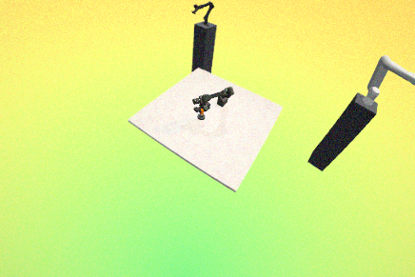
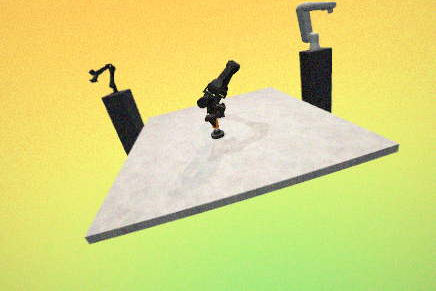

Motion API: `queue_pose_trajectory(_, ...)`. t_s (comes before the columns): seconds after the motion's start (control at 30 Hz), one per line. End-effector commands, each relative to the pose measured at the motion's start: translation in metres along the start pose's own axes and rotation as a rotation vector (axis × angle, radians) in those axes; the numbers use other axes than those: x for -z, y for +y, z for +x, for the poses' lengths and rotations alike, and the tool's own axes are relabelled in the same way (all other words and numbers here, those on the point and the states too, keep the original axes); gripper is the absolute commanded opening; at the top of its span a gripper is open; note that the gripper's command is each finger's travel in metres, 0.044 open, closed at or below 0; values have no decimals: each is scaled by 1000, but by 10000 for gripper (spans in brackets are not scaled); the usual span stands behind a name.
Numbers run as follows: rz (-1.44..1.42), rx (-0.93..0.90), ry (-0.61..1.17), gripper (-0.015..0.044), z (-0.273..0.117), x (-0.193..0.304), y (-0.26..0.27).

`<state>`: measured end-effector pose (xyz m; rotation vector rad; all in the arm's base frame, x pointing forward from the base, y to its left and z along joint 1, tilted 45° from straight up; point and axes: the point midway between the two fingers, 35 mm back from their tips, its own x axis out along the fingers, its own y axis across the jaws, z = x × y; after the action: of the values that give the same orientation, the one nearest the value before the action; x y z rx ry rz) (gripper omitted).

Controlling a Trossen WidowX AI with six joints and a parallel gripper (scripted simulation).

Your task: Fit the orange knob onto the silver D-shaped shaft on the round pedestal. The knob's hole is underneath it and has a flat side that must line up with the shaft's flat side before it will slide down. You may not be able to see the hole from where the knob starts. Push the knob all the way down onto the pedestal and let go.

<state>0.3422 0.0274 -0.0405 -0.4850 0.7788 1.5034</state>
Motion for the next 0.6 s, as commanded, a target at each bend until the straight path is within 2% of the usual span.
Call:
queue_pose_trajectory(0.0,48,0,-1,0,-1,0,0)
queue_pose_trajectory(0.17,204,0,-1,0,1,0,1)
queue_pose_trajectory(0.57,204,0,-1,0,3,0,0)
